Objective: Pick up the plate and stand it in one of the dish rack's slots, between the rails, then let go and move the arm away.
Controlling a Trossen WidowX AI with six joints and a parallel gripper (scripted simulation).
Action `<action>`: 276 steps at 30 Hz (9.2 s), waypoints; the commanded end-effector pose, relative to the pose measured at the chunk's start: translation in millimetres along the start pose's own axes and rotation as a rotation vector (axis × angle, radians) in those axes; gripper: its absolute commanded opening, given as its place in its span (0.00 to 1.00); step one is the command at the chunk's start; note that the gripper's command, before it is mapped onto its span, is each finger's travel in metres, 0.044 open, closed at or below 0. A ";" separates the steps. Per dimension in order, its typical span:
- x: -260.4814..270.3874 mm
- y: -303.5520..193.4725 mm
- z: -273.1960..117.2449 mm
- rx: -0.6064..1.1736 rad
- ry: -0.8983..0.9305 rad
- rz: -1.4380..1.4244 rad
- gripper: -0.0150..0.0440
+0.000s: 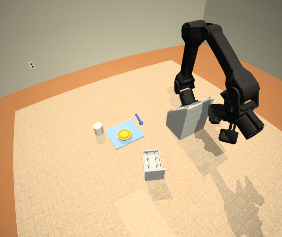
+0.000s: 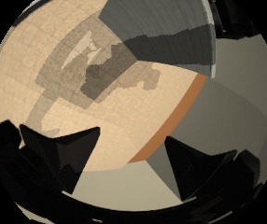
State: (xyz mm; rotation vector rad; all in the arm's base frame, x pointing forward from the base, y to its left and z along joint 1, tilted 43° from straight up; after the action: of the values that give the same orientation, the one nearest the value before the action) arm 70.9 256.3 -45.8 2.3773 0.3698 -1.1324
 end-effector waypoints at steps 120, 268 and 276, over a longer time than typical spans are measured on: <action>53.7 420.7 -30.7 -0.605 0.304 -1.044 0.88; 47.7 340.3 12.3 -0.575 1.343 -1.780 0.25; 45.9 347.1 27.6 -0.796 1.448 -1.828 0.25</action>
State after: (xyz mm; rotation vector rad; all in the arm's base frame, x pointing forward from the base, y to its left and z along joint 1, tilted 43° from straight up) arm 235.1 -46.5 9.4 1.2427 2.9190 0.6102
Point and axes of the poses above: the point midway between the two fingers, 35 mm back from their tips, its own z axis out along the fingers, its own x axis across the jaws, y = z × x, the point moved 9 cm from there along -z, back along the fingers, and after that the axes turned 7 degrees about -z, right-handed, at the moved point
